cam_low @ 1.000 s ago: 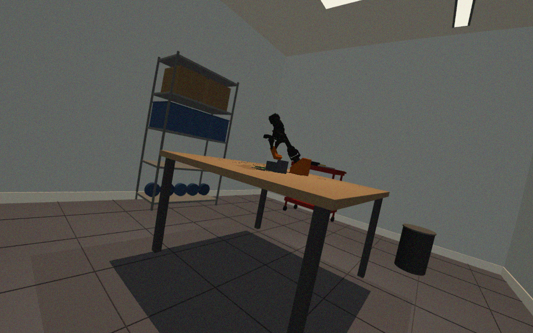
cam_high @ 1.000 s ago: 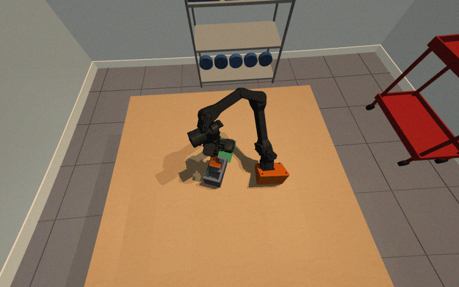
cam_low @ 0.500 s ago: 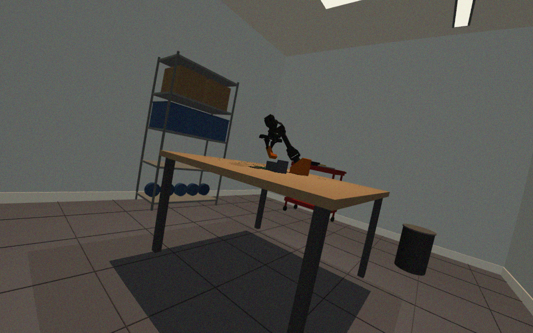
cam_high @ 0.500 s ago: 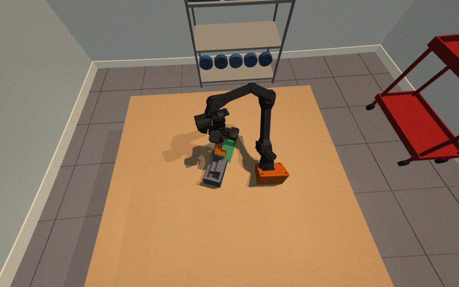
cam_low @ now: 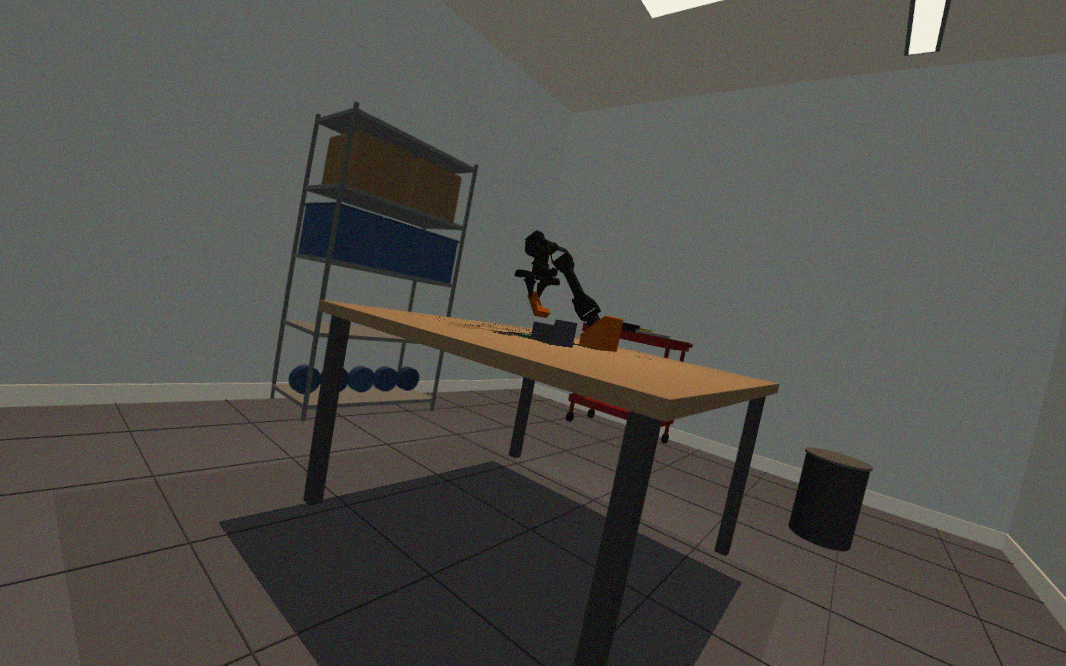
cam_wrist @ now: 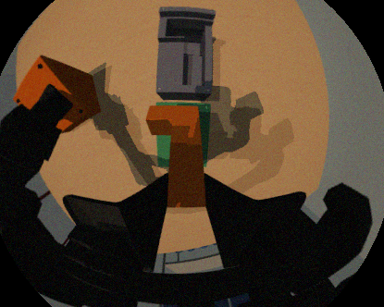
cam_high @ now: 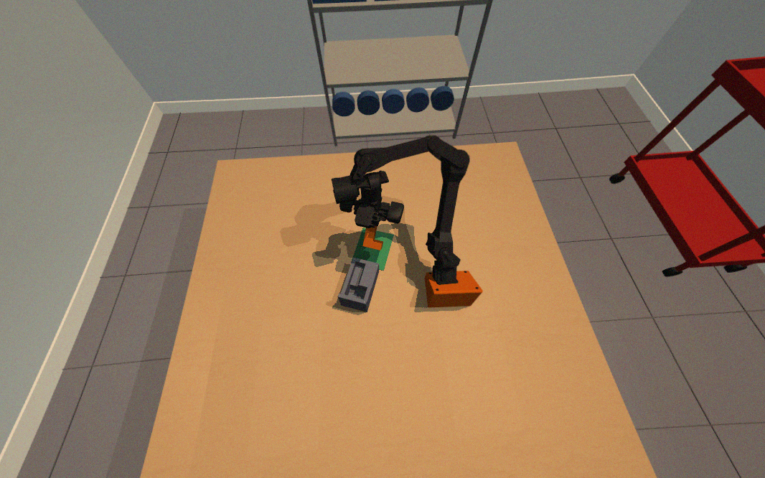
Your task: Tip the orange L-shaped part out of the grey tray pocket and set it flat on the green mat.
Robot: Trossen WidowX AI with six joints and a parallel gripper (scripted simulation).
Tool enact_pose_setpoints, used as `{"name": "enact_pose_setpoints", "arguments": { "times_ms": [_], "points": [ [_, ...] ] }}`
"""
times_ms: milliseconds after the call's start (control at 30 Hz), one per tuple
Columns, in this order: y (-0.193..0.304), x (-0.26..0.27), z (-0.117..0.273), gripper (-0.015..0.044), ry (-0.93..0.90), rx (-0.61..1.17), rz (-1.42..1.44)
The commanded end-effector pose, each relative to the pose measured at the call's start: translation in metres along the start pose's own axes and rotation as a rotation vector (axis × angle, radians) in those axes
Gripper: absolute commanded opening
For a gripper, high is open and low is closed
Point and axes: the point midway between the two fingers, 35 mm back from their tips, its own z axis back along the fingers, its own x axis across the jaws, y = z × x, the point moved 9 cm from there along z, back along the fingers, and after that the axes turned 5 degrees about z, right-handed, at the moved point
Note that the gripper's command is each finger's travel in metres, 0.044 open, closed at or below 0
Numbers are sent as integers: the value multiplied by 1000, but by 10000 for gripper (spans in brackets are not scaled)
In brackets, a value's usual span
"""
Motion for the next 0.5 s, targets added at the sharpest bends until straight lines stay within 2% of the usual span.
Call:
{"name": "enact_pose_setpoints", "arguments": {
  "times_ms": [0,467],
  "points": [
    [1,1,-6,0,-3,7,5],
    [1,1,-27,0,-2,7,4]
  ]
}}
